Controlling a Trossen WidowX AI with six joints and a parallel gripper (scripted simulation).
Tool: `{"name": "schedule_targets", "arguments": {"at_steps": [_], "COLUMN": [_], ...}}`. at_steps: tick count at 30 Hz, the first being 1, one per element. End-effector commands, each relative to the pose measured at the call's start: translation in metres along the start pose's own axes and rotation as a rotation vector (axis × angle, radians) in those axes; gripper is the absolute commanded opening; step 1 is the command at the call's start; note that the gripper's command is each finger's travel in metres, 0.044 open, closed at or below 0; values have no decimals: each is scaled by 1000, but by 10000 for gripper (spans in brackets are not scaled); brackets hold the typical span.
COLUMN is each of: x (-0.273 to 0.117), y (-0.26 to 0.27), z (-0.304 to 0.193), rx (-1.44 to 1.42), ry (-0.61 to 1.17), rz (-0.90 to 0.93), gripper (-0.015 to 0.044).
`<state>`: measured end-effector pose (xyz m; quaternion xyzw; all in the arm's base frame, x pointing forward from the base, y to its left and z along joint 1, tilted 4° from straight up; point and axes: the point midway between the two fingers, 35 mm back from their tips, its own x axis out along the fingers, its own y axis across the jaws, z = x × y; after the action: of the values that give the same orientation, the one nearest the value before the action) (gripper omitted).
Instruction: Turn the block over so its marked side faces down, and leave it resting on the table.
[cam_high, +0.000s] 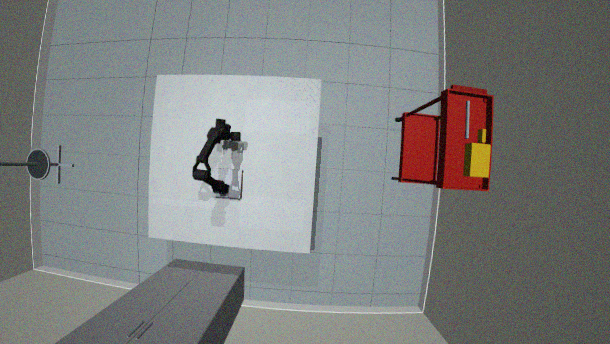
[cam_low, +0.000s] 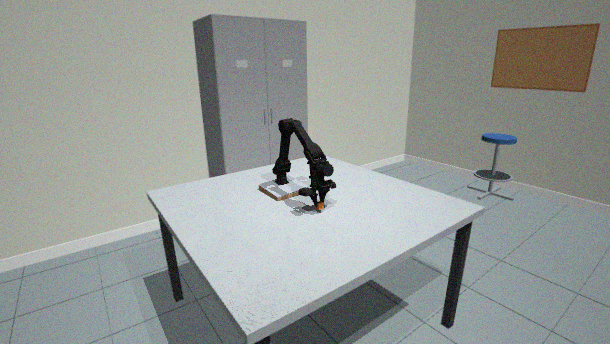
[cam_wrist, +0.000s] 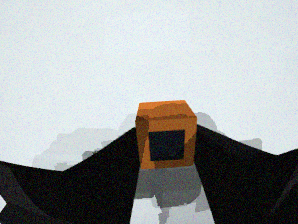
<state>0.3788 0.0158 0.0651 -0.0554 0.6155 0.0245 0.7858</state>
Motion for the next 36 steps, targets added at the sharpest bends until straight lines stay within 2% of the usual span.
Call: {"name": "schedule_targets", "arguments": {"at_steps": [1,21,27,36], "x": [1,1,1,21], "y": [0,0,0,0], "z": [-1,-8,-8,-1], "rx": [-2,-5,-6,-1], "ry": [-67,-360,-372,-500], "rz": [4,1,1,4], "gripper": [0,0,0,0]}}
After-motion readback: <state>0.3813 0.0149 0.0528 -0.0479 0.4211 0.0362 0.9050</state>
